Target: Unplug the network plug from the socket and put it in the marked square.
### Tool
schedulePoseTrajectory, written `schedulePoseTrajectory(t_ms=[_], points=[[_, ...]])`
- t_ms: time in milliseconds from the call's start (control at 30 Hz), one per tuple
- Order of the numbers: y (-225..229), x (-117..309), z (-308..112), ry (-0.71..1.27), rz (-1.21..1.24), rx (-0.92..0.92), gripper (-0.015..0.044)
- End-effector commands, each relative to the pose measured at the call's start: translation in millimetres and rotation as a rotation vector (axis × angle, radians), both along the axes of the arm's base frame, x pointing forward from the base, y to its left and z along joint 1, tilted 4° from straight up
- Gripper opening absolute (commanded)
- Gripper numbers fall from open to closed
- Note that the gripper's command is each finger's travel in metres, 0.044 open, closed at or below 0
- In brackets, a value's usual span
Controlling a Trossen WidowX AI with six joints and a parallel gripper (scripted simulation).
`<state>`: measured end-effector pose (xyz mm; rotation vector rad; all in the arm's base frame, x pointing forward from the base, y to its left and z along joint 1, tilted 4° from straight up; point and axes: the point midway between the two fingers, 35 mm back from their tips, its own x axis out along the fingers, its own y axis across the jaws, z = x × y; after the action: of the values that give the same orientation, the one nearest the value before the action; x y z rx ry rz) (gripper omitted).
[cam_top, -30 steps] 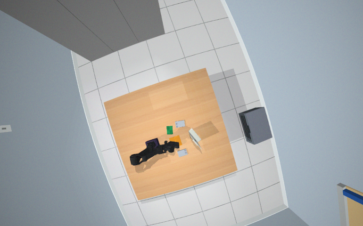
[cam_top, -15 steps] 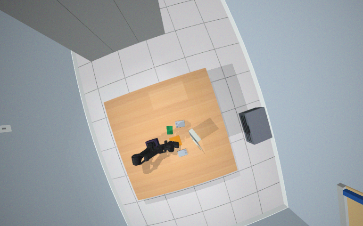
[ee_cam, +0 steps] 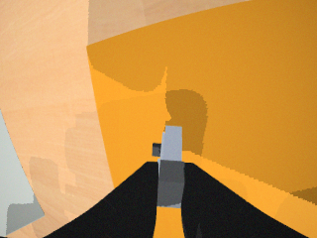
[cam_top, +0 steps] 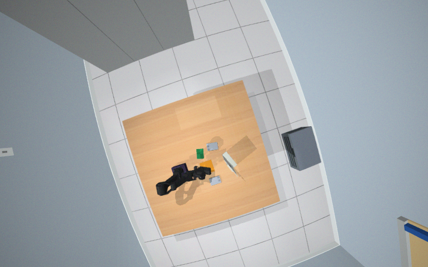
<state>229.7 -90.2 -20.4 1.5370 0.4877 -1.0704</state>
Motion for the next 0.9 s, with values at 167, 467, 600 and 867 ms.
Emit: schedulePoseTrajectory(t_ms=[167, 467, 600, 867], points=[[0.1, 0.0, 0.3, 0.000, 0.000, 0.000, 0.0105], [0.3, -0.3, 1.1, 0.000, 0.000, 0.000, 0.0156], [0.9, -1.2, 3.3, 0.000, 0.000, 0.000, 0.0156], [2.3, -3.2, 7.5, 0.000, 0.001, 0.000, 0.0156]])
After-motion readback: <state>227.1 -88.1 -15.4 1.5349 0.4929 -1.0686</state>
